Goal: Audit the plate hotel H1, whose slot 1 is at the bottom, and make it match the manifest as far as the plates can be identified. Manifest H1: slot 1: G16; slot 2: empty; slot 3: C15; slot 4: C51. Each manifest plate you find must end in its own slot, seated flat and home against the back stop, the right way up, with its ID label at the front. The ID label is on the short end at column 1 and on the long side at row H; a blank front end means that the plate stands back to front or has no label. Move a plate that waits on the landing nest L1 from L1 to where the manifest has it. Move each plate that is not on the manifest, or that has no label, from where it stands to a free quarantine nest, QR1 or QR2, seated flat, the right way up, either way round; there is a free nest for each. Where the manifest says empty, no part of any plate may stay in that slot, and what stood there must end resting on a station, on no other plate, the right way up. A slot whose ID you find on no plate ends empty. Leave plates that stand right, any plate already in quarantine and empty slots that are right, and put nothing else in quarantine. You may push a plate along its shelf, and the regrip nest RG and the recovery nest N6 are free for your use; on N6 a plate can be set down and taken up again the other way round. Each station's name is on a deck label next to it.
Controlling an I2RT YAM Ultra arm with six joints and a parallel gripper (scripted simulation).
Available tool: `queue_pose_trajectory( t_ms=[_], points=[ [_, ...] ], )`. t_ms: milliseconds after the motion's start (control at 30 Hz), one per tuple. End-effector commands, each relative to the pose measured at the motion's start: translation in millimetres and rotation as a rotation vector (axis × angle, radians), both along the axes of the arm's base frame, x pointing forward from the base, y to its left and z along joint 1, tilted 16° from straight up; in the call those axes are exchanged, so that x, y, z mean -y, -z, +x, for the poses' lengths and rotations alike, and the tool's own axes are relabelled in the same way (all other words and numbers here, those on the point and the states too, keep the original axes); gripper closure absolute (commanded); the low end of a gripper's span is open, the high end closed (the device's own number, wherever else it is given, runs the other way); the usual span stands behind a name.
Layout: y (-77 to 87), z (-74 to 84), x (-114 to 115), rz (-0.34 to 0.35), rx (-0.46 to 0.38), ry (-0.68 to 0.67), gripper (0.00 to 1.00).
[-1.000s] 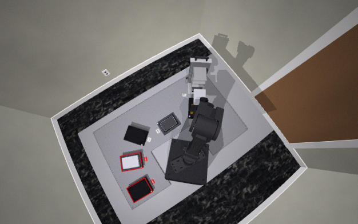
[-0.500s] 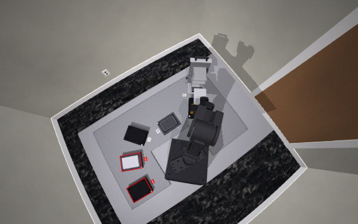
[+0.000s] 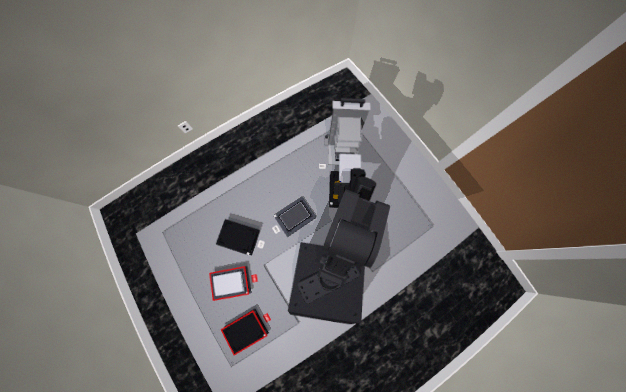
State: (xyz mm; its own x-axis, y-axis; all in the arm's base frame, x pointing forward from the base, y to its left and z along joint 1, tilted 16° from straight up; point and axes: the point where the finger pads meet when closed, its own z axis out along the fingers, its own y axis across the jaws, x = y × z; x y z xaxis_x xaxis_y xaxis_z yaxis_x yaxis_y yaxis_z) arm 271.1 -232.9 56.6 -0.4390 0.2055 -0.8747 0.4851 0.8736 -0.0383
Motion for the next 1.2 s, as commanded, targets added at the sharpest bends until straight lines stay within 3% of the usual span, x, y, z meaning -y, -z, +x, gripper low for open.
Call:
queue_pose_trajectory(
  t_ms=[0,1167],
  points=[
    [-7.5,1.0,0,-0.007,0.011,-0.006,0.14],
    [-36.9,-8.1,-6,-0.008,0.011,-0.007,0.14]
  ],
)
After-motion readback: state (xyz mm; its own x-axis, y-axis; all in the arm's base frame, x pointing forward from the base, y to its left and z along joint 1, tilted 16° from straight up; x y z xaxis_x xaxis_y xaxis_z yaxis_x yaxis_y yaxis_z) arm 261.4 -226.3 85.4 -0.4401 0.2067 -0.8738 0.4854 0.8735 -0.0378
